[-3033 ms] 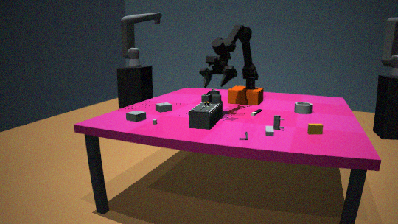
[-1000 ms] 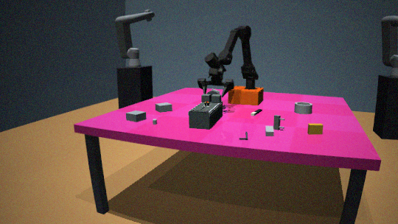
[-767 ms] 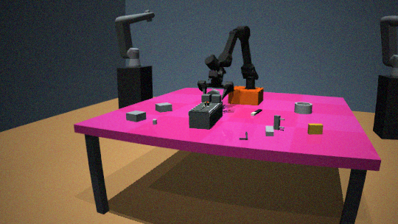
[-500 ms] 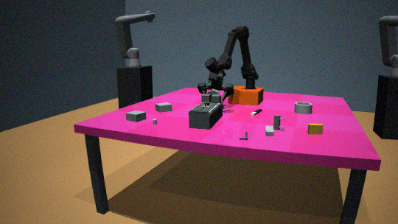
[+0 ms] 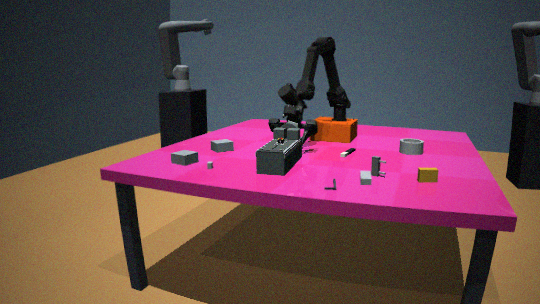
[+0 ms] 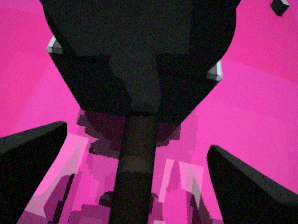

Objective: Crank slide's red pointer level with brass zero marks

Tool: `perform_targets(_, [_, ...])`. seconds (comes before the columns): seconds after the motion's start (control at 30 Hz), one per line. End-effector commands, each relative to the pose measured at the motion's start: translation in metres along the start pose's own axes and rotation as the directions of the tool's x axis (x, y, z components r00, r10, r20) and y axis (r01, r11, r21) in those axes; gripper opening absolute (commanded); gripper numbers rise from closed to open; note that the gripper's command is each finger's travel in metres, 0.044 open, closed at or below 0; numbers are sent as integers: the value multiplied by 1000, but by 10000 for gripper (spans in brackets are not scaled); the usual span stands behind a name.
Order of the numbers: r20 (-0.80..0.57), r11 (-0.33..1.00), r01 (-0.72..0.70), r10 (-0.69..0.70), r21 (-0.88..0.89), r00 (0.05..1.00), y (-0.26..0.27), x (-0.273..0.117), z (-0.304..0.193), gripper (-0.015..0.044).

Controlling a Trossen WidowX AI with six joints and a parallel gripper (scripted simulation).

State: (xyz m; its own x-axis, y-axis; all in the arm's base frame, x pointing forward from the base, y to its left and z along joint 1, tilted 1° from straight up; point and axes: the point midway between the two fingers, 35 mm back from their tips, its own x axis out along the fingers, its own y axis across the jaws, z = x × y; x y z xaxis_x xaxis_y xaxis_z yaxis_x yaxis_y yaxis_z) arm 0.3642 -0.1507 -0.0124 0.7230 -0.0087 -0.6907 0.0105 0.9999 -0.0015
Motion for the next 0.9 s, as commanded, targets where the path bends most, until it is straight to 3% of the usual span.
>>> perform_targets(0.0, [0,1000,-2,2,-5,1000,1,1,-3,387])
perform_targets(0.5, [0,1000,-2,2,-5,1000,1,1,-3,0])
perform_targets(0.87, [0,1000,-1,1,-6,1000,-2,0,-2,0])
